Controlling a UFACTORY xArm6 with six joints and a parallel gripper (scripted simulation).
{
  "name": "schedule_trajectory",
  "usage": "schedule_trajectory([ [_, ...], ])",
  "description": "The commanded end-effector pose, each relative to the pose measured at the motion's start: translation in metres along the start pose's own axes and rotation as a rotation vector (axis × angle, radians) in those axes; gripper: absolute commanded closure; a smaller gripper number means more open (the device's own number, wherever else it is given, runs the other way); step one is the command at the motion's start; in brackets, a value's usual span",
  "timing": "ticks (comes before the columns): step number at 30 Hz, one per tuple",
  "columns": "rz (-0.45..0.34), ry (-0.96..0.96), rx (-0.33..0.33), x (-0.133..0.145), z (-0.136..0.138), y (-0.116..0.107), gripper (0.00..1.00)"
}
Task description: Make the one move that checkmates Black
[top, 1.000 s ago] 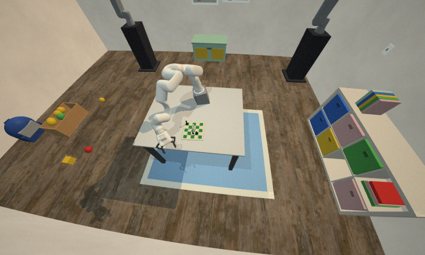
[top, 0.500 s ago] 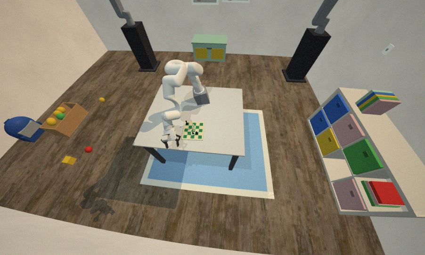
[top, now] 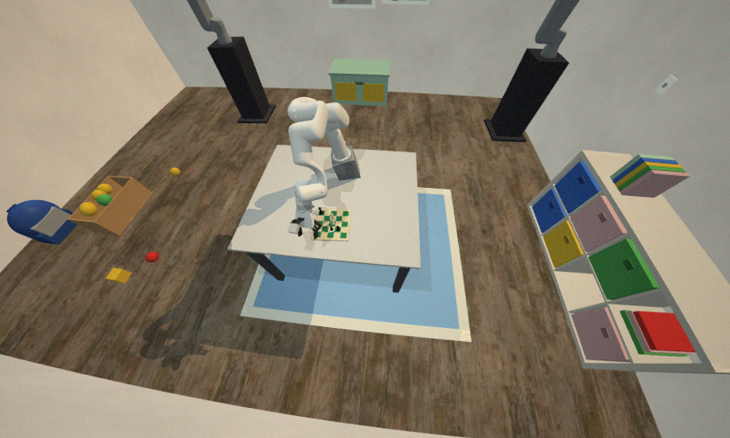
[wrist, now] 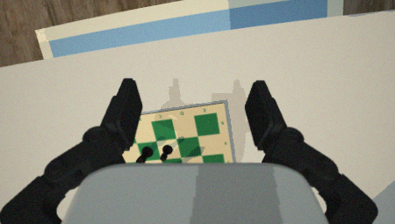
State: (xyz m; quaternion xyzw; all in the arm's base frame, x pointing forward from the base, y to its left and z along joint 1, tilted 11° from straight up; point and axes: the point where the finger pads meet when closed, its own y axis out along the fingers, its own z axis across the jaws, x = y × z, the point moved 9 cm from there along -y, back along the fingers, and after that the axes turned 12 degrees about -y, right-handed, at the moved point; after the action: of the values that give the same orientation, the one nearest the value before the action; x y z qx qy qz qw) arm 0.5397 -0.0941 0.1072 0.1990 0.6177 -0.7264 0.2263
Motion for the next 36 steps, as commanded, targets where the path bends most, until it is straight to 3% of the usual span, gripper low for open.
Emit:
schedule_trajectory([
  [1, -0.039, 0.031, 0.013, 0.007, -0.007, -0.008, 0.00],
  [2, -0.039, 0.031, 0.013, 0.007, -0.007, -0.008, 0.00],
  [3, -0.098, 0.072, 0.029, 0.020, -0.016, -0.018, 0.00],
  [9, -0.098, 0.072, 0.029, 0.020, -0.016, -0.018, 0.00],
  [10, -0.154, 0.108, 0.043, 0.031, -0.025, -0.028, 0.00],
  [13, -0.154, 0.108, 0.043, 0.031, -0.025, -0.028, 0.00],
  [14, -0.208, 0.141, 0.056, 0.042, -0.034, -0.037, 0.00],
  [16, -0.208, 0.141, 0.056, 0.042, -0.034, -0.037, 0.00],
  [20, -0.348, 0.220, 0.088, 0.069, -0.056, -0.065, 0.00],
  [21, -0.348, 0.220, 0.088, 0.069, -0.056, -0.065, 0.00],
  [27, -0.517, 0.299, 0.122, 0.099, -0.082, -0.100, 0.00],
  [36, -0.556, 0.316, 0.130, 0.105, -0.088, -0.109, 0.00],
])
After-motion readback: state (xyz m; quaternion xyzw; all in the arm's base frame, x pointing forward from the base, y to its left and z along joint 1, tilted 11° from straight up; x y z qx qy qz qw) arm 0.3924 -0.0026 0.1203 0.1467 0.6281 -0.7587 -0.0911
